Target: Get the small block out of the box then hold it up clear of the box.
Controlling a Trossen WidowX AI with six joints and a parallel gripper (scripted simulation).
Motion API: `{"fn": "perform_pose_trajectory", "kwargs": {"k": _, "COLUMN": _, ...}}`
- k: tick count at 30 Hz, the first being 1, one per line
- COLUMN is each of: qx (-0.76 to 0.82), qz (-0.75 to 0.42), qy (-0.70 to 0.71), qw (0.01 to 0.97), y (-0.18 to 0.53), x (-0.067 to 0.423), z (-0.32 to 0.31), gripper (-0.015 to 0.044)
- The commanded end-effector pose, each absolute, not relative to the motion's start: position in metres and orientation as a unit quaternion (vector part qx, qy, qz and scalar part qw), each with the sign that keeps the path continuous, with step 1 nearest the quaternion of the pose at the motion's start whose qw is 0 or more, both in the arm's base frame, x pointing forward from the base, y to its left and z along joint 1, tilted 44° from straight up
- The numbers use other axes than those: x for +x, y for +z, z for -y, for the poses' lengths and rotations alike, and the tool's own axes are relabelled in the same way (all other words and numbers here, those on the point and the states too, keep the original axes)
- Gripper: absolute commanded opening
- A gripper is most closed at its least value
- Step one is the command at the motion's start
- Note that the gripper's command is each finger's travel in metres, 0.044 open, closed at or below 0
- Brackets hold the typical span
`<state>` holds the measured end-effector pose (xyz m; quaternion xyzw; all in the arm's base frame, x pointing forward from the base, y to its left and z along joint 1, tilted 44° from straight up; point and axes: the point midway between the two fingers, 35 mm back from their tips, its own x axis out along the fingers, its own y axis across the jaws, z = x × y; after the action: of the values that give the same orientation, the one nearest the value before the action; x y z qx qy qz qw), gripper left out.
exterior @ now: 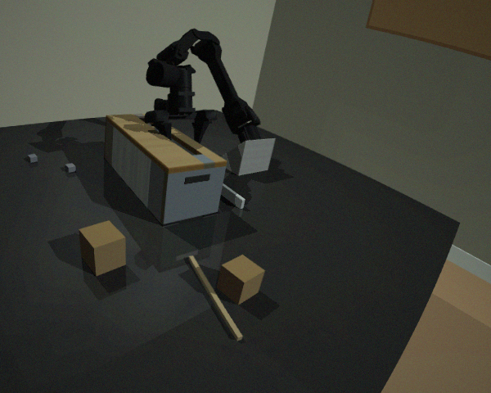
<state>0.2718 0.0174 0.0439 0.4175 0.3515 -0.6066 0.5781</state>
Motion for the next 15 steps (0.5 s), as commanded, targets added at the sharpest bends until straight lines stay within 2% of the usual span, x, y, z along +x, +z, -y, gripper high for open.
{"fn": "perform_pose_trajectory", "kwargs": {"k": 1, "qx": 0.418, "qz": -0.352, "qy": -0.606, "qw": 0.578, "y": 0.041, "x": 0.272, "z": -0.021, "gripper": 0.0400}}
{"fn": "perform_pose_trajectory", "kwargs": {"k": 15, "qx": 0.419, "qz": -0.352, "qy": -0.606, "qw": 0.577, "y": 0.031, "x": 0.273, "z": -0.031, "gripper": 0.0400}}
